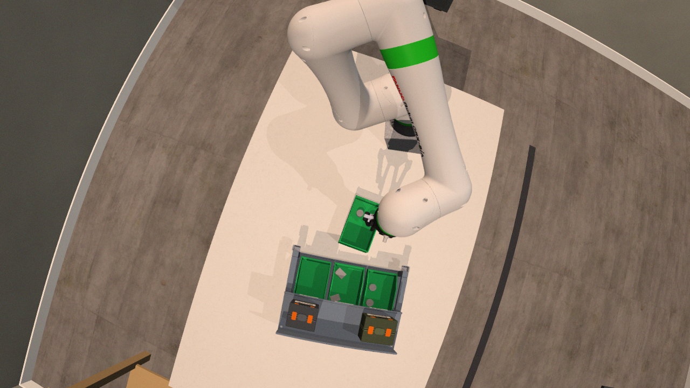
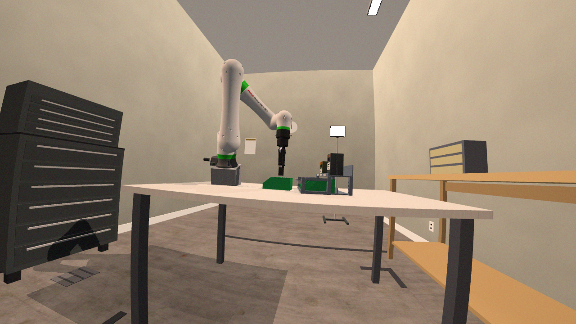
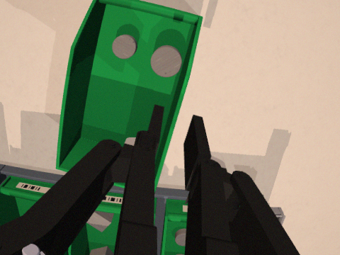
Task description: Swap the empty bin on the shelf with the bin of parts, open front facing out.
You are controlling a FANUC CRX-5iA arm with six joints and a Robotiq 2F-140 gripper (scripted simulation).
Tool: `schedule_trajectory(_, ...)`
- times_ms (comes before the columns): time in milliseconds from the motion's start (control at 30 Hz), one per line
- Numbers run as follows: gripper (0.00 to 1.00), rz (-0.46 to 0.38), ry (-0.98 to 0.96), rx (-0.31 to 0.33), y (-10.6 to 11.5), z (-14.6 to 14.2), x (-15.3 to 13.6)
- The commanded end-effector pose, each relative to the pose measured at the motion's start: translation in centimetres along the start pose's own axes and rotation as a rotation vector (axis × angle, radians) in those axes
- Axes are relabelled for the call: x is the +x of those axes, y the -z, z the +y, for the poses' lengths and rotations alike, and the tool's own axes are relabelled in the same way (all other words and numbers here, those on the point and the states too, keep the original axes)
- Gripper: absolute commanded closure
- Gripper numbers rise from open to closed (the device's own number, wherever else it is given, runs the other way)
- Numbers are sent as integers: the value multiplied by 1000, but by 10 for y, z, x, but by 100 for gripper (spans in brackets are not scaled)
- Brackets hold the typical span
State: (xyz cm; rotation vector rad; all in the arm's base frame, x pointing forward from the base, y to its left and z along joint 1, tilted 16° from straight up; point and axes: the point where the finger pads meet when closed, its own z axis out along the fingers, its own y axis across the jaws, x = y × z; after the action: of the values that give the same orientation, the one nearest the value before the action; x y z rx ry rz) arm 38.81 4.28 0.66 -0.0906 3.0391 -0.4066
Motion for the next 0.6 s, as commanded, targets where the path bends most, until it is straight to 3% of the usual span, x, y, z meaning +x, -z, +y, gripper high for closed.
schedule_trajectory(0, 76, -1, 0, 0, 0, 0, -1)
schedule_trajectory(567, 76, -1, 0, 0, -10, 0, -1)
